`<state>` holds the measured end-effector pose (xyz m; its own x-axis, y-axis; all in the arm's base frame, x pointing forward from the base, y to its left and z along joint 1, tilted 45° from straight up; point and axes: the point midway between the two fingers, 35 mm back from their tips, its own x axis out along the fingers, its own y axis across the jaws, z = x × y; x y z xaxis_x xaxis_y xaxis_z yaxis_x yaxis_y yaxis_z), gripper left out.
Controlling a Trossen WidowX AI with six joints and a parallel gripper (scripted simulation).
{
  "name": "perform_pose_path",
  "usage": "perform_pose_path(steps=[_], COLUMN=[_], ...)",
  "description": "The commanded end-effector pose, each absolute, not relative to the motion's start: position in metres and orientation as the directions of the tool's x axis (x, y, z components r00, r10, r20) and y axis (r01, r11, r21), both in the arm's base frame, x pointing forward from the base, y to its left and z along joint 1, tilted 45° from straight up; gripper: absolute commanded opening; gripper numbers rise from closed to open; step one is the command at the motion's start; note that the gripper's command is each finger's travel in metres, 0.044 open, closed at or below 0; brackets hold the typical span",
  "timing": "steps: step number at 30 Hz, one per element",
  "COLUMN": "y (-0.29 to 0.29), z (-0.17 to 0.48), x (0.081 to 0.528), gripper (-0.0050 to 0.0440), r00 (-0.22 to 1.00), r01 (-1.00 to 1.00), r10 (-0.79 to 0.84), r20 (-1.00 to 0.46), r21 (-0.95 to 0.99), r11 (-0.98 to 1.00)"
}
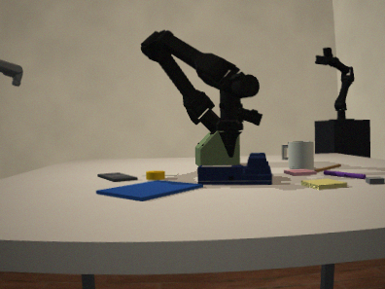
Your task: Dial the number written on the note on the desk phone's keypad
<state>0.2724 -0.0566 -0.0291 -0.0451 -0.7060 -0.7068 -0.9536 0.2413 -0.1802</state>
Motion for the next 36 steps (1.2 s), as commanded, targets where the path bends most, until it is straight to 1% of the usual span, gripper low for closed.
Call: perform_pose_path(steps=[1,5,11,36], y=[-0.054,-0.066,-0.067,-0.087], z=[-0.026,-0.014,-0.013,-0.033], x=[0.274,0.269,0.268,0.267], gripper=[-0.0050,-0.0050,-0.0050,-0.0050], r00=[-0.042,-0.042,-0.042,-0.042], r01=[-0.950,-0.951,-0.950,-0.950], r10=[-0.704,-0.704,-0.704,-0.704], r20=[-0.709,-0.709,-0.709,-0.709], r21=[-0.189,-0.189,-0.189,-0.189], r11=[0.247,0.246,0.247,0.247])
